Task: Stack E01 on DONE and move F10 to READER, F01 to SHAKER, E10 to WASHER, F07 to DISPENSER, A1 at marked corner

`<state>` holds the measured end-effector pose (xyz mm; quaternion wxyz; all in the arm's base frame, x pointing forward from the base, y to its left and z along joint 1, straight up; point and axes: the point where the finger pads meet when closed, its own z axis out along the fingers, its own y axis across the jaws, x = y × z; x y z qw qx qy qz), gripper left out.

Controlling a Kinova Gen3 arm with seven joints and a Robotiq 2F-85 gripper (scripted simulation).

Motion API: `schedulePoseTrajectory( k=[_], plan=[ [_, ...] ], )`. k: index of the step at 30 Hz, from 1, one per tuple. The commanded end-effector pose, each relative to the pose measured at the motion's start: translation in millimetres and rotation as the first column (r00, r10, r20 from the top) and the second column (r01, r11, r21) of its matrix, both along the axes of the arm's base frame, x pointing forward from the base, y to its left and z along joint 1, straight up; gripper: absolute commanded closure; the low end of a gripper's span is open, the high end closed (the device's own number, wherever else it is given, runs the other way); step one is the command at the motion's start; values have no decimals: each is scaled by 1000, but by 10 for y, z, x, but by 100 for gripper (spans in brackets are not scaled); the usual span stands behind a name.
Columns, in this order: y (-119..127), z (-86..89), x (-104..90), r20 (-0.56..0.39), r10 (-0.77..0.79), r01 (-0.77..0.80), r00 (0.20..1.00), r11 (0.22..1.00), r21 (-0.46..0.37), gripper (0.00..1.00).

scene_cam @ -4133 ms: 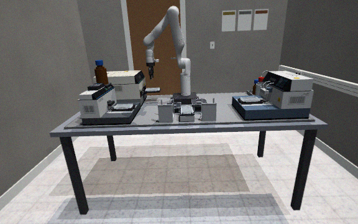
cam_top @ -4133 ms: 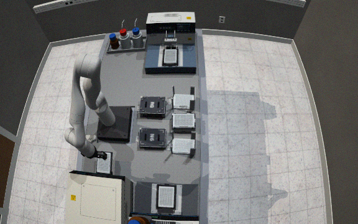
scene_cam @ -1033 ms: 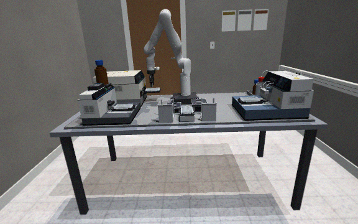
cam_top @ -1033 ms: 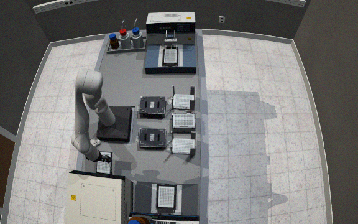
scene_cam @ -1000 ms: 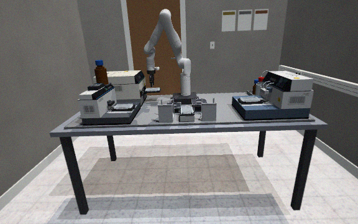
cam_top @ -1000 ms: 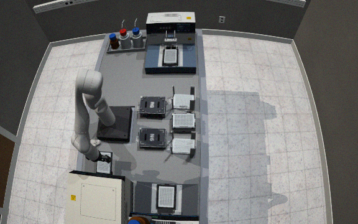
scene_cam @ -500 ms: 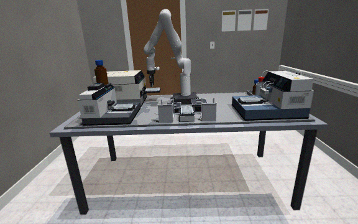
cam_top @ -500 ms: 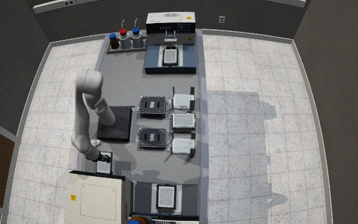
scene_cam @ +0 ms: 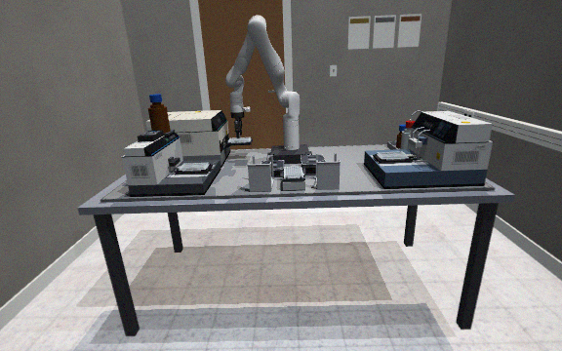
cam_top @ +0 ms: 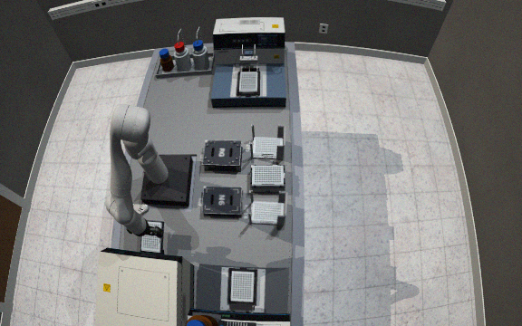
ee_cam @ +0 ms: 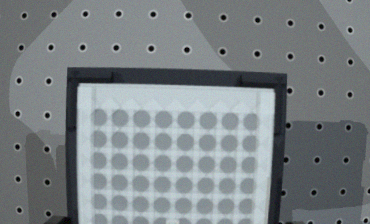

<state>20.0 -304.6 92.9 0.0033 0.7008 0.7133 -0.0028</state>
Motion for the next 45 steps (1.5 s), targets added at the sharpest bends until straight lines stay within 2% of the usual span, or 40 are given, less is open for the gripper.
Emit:
schedulePoseTrajectory(
  k=[1,45],
  plan=[
    [0,-48,-33,-4,-5,5,1000,1000,-1,0],
    [-5,-153,-38,-4,-4,4,1000,1000,-2,0]
  ],
)
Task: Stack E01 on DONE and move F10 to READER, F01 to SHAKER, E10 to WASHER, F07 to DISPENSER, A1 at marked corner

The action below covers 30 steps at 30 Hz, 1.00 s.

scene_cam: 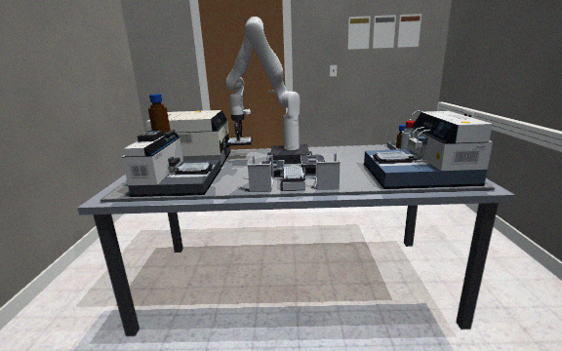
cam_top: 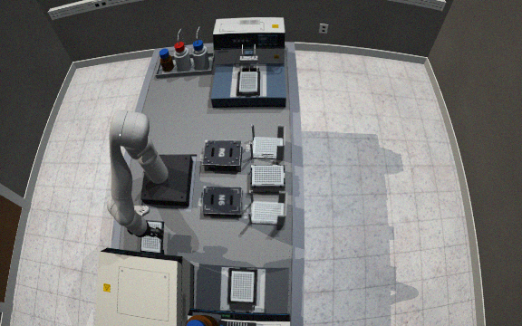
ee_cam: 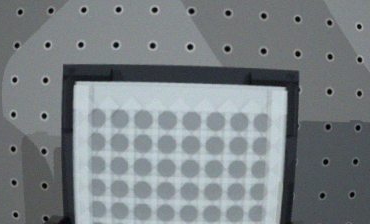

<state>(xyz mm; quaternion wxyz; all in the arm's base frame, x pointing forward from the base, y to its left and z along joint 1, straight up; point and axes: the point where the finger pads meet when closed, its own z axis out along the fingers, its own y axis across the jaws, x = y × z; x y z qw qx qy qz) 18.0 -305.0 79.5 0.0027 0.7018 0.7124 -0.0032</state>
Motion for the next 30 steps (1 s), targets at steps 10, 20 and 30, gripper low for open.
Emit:
schedulePoseTrajectory(
  k=[10,20,30],
  plan=[
    [0,-46,-18,-3,-2,2,1000,1000,-2,0],
    [2,-62,-23,-3,-5,5,1000,1000,-1,0],
    [2,-56,-11,-1,-4,4,1000,1000,0,0]
  ],
)
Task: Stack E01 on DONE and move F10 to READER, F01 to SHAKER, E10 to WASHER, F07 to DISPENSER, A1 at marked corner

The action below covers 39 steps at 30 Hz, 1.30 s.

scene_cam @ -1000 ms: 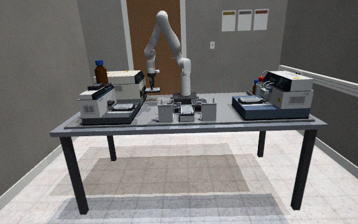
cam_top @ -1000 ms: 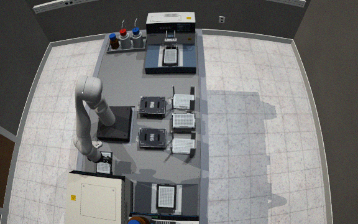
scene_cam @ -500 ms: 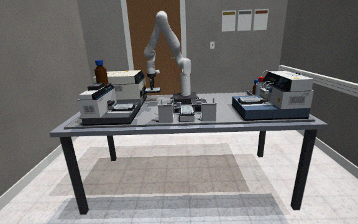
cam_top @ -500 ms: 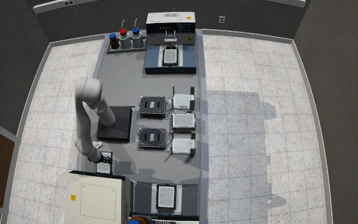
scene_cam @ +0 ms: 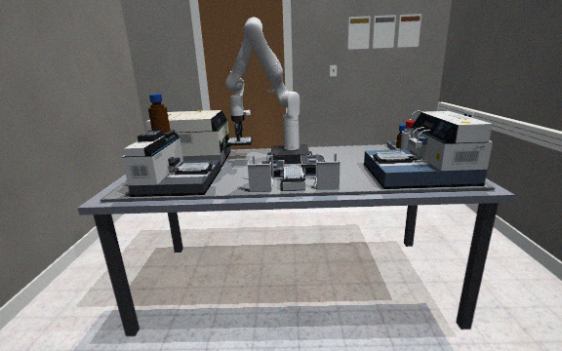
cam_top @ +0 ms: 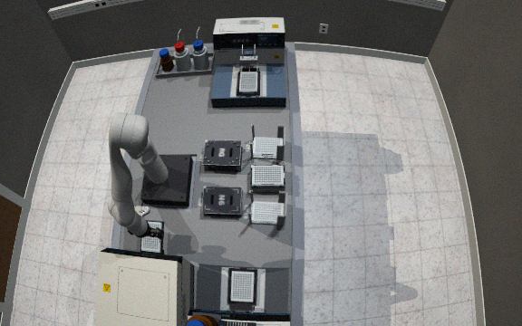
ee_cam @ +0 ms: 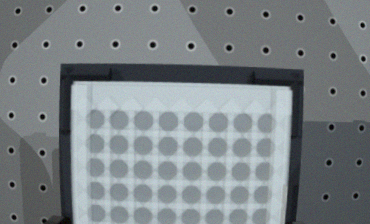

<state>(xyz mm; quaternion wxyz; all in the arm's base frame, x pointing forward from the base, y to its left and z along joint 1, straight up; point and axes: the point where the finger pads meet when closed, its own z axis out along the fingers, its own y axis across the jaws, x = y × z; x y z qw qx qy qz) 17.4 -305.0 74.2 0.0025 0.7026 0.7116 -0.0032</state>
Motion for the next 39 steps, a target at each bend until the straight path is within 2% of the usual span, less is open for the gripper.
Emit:
schedulePoseTrajectory(
  k=[1,2,3,39],
  plan=[
    [2,-2,-4,-1,-1,1,1000,1000,0,0],
    [2,-2,-4,-1,-1,1,1000,1000,0,0],
    [2,-2,-4,-1,-1,1,1000,1000,0,6],
    [2,-2,-4,-1,-1,1,1000,1000,0,6]
  ],
)
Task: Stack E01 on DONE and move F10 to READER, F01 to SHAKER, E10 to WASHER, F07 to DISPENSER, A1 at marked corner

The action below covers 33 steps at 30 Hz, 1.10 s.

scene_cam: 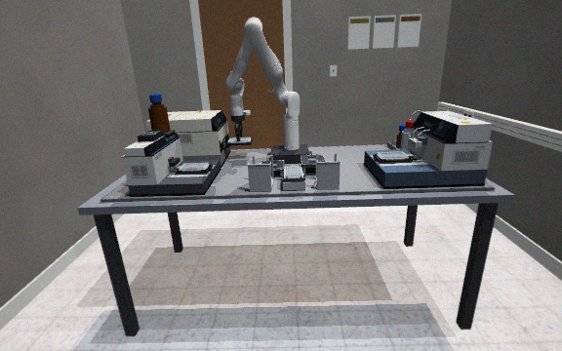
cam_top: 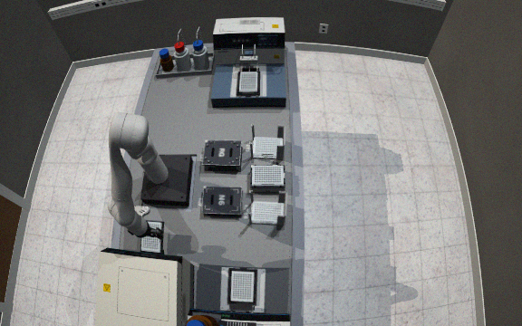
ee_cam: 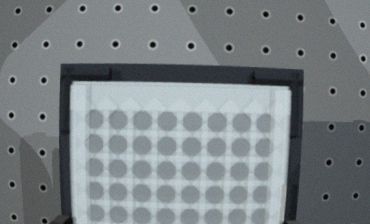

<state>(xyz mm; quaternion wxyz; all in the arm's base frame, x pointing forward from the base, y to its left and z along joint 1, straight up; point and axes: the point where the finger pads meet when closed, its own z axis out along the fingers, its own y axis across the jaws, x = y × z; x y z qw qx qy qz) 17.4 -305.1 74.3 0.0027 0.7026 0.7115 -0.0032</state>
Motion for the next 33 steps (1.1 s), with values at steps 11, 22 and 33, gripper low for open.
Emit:
schedulePoseTrajectory(
  k=[11,22,33],
  plan=[
    [2,-3,-4,-1,-1,1,1000,1000,0,6],
    [11,17,-9,-2,-1,1,1000,1000,2,6],
    [11,60,1,1,-3,3,1000,1000,3,6]
  ],
)
